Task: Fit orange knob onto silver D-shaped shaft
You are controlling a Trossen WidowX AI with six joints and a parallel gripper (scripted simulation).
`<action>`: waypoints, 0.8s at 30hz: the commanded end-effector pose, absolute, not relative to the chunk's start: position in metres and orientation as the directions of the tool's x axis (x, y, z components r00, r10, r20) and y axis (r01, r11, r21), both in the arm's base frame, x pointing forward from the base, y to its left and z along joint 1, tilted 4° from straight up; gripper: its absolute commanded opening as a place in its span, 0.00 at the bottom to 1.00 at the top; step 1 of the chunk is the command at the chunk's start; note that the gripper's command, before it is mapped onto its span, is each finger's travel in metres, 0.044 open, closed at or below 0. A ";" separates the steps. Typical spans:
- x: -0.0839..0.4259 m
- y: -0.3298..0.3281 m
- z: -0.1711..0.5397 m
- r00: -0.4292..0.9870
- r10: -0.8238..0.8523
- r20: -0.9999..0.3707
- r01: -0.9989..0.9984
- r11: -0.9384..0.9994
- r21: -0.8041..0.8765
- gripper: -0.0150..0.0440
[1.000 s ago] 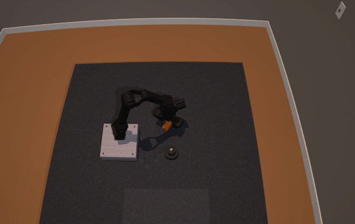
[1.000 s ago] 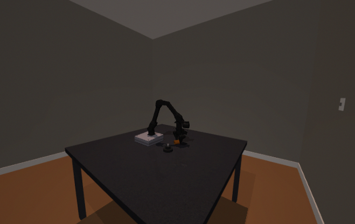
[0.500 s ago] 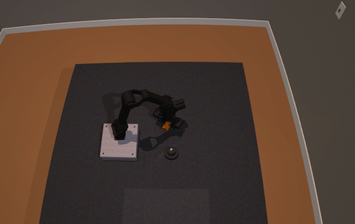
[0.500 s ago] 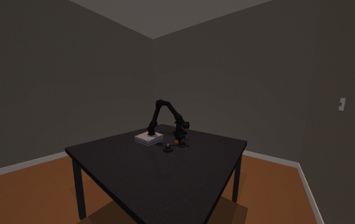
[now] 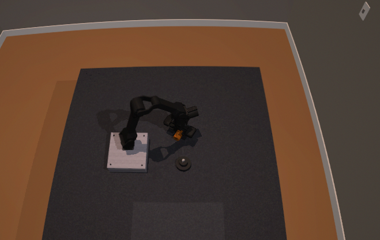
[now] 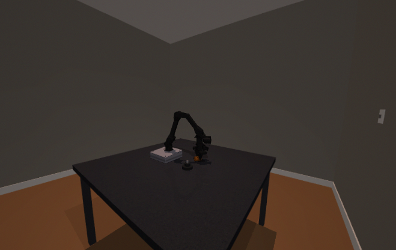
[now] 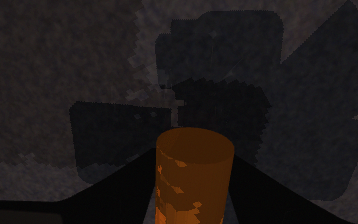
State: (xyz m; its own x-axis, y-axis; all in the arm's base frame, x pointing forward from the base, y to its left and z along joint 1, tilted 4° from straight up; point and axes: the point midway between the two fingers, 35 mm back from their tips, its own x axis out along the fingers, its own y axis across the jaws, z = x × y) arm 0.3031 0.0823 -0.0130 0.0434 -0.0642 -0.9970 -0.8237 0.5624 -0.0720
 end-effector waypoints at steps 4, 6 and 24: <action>0.302 0.081 -0.011 0.069 -0.025 -0.997 -0.824 0.562 -0.071 0.56; 0.301 0.079 -0.010 0.090 0.006 -0.996 -0.824 0.562 -0.071 0.56; 0.292 0.066 0.000 0.239 0.232 -0.943 -0.824 0.563 -0.070 0.56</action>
